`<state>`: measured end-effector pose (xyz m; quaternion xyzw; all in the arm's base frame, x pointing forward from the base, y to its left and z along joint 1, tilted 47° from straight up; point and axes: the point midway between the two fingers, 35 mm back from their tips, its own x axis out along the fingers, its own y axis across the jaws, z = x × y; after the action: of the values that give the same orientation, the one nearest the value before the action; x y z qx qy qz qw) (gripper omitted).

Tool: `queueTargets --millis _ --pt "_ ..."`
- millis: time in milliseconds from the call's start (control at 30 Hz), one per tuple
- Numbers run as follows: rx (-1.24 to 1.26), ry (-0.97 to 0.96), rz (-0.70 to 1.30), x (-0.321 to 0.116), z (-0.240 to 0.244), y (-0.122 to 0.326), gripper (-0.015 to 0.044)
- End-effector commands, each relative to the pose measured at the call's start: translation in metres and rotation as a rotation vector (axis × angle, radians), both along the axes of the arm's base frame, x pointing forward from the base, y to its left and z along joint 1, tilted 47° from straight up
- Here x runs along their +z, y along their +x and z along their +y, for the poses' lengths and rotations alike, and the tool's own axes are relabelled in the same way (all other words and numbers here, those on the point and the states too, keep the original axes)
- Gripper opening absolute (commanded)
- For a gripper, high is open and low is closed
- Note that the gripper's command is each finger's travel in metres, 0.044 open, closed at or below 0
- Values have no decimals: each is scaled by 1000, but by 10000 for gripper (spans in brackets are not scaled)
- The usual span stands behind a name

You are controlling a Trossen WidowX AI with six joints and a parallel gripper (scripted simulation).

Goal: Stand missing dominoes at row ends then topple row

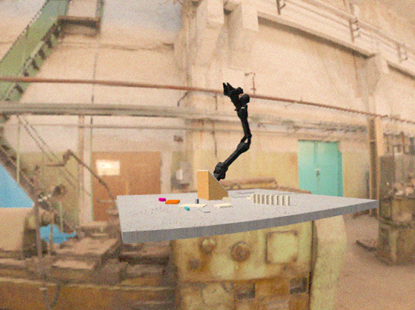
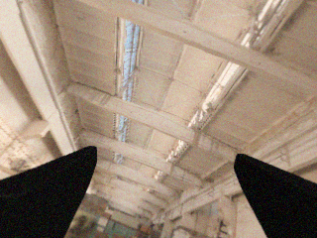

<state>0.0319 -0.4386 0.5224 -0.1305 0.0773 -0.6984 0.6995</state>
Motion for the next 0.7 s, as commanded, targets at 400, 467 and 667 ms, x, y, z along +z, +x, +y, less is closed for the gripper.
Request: queueTargets --millis 400,467,667 --pt "379 534 -681 -119 35 154 440" --pt "399 652 -790 -140 49 177 440" --pt "368 1042 -1079 -199 107 235 440"
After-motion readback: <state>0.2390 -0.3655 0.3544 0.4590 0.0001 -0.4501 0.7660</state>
